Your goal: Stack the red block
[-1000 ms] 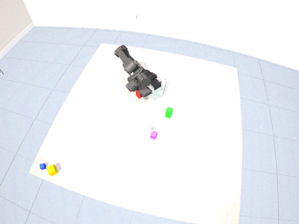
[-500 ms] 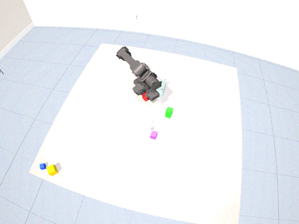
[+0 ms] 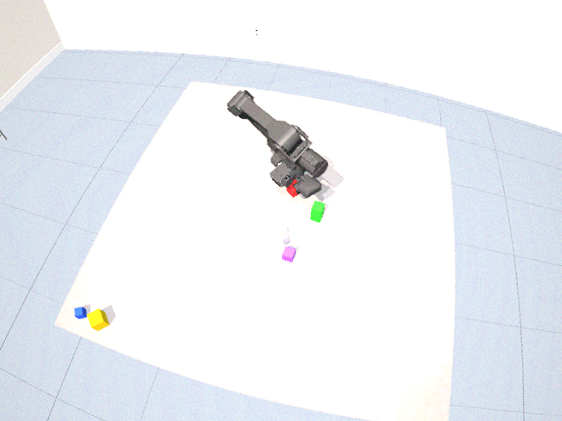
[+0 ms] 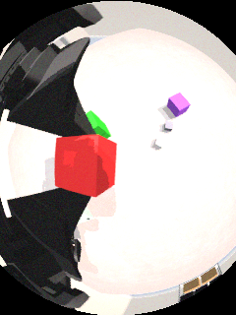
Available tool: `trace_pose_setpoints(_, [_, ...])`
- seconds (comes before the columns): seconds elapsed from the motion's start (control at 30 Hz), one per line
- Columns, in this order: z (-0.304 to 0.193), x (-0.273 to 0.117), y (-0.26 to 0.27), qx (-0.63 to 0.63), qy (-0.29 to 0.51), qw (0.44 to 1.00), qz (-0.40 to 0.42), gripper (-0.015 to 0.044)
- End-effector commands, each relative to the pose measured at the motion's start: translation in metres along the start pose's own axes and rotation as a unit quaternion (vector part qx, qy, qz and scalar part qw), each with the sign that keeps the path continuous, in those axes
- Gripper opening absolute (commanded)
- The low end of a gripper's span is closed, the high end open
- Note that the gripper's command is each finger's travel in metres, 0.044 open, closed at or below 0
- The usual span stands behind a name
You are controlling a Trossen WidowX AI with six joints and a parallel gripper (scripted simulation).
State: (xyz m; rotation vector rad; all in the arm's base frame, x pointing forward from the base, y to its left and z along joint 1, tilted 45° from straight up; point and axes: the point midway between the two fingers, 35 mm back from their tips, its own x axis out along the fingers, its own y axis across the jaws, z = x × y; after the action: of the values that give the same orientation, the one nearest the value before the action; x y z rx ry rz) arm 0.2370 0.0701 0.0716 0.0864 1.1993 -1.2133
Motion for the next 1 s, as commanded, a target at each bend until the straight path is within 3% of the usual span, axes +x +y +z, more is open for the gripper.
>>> trace_pose_setpoints(0.0, [-0.013,0.003,0.014,-0.001,0.002,1.0,-0.004,0.0])
trace_pose_setpoints(0.47, [-0.055,0.013,0.062,0.011,0.002,1.0,-0.02,0.0])
trace_pose_setpoints(0.97, [-0.058,0.042,0.063,0.013,0.002,1.0,-0.02,0.0])
